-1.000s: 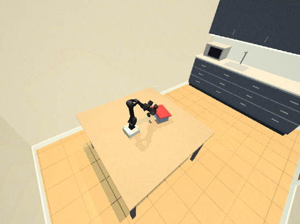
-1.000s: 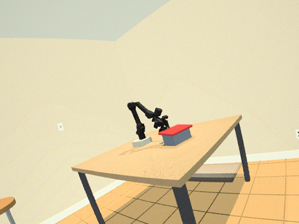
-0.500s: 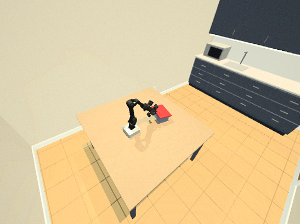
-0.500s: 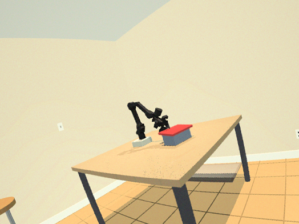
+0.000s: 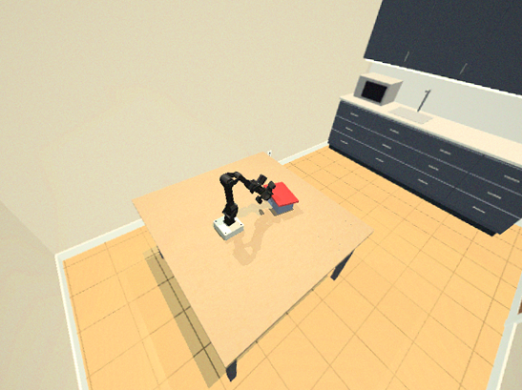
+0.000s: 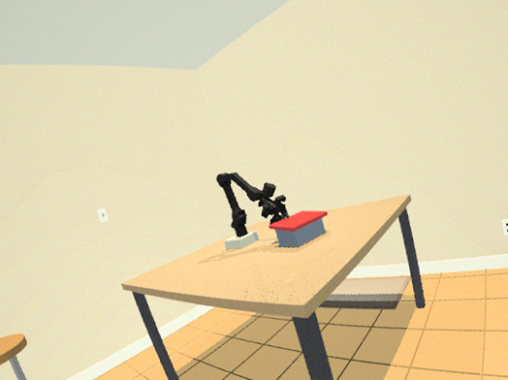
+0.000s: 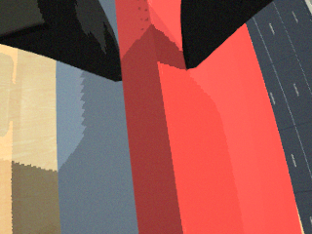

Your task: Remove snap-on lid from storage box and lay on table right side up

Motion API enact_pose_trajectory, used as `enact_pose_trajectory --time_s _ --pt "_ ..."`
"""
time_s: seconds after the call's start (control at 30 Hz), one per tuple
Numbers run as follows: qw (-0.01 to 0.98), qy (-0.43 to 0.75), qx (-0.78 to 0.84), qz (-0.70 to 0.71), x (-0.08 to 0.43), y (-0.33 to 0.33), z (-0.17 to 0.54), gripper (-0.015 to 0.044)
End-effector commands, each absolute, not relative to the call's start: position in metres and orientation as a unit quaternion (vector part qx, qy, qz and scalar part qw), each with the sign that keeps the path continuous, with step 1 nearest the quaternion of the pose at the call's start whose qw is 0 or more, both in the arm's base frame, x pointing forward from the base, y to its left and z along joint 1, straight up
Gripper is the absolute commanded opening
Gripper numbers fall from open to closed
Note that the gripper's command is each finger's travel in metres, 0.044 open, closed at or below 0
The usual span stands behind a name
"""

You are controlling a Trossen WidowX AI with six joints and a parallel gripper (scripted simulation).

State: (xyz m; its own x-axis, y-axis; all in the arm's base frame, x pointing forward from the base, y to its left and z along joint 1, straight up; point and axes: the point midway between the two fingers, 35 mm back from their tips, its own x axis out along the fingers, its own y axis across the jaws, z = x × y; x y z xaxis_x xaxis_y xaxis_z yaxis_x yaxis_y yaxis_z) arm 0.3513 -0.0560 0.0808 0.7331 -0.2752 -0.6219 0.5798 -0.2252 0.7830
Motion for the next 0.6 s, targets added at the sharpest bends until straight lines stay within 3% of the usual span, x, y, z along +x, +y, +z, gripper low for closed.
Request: enact_pose_trajectory --time_s 0.0,0.57 --pt "0.614 0.109 0.7 -0.348 0.352 -0.056 0.081 0.0" --pt "0.614 0.111 0.7 -0.347 0.352 -0.057 0.099 0.0"
